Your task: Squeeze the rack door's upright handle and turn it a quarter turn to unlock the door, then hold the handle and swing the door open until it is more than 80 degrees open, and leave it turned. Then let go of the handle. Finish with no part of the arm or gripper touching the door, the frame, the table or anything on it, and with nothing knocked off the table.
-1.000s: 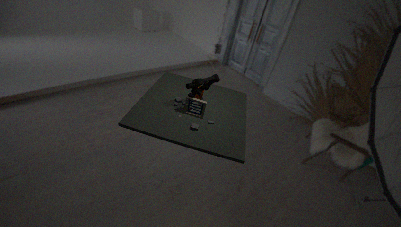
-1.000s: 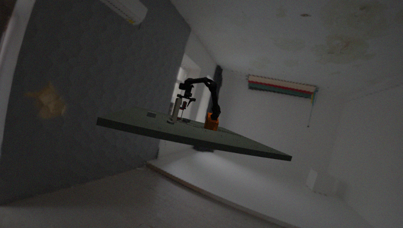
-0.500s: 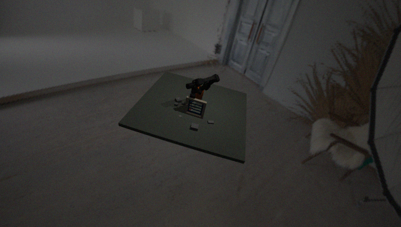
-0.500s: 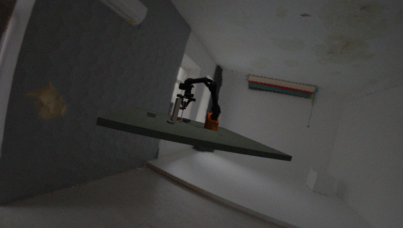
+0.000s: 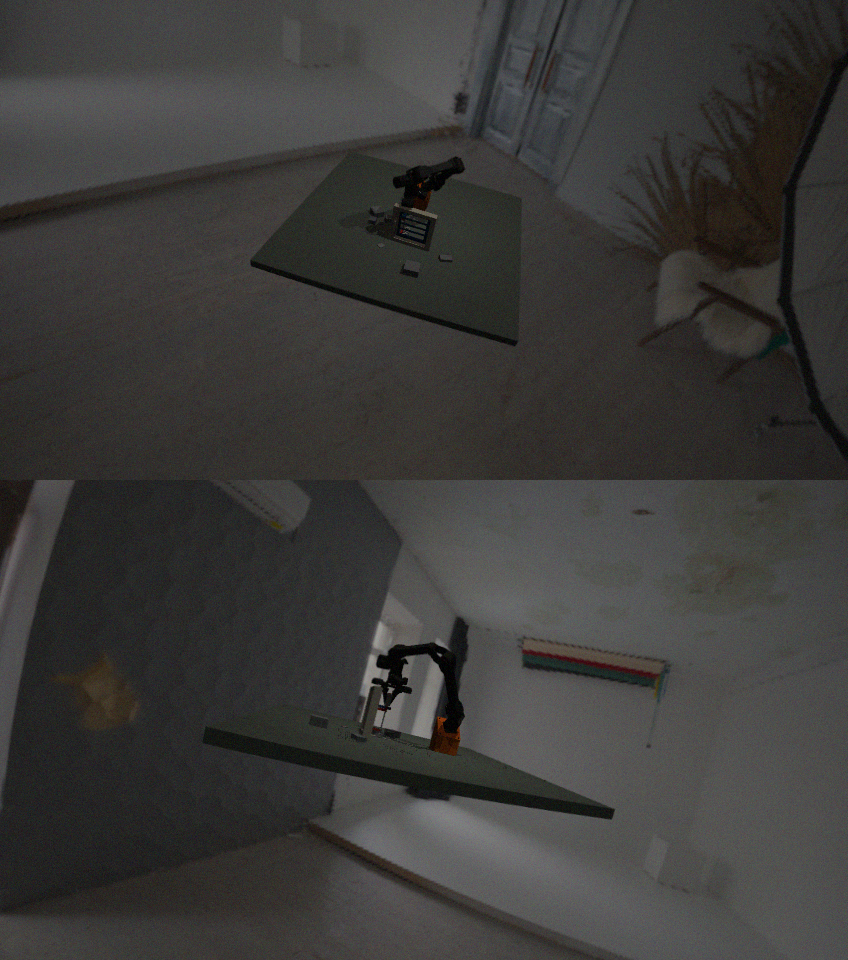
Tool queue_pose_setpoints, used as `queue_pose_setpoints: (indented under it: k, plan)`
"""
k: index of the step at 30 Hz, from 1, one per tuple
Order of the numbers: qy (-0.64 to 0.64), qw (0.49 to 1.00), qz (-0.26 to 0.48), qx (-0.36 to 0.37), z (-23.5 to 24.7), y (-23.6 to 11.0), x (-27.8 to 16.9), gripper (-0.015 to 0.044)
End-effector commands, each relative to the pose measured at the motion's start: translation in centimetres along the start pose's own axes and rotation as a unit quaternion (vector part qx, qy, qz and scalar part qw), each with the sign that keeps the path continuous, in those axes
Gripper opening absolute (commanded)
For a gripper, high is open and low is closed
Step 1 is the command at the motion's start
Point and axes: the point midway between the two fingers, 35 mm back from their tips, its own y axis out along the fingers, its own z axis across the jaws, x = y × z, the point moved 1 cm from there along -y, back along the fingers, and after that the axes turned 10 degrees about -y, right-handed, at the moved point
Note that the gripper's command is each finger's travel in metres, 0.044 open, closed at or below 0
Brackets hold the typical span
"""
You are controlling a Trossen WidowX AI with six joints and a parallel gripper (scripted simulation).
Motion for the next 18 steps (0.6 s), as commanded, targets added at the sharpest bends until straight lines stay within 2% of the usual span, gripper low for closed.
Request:
queue_pose_setpoints:
  k: [1,5,18]
  plan:
    - [-0.001,1.000,-0.001,0.000,0.0,0.0,0.0,0.0023]
    - [0.006,1.000,-0.001,0.000,0.0,0.0,0.1,0.0023]
    - [0.146,0.989,-0.001,0.000,1.0,0.0,1.0,0.0023]
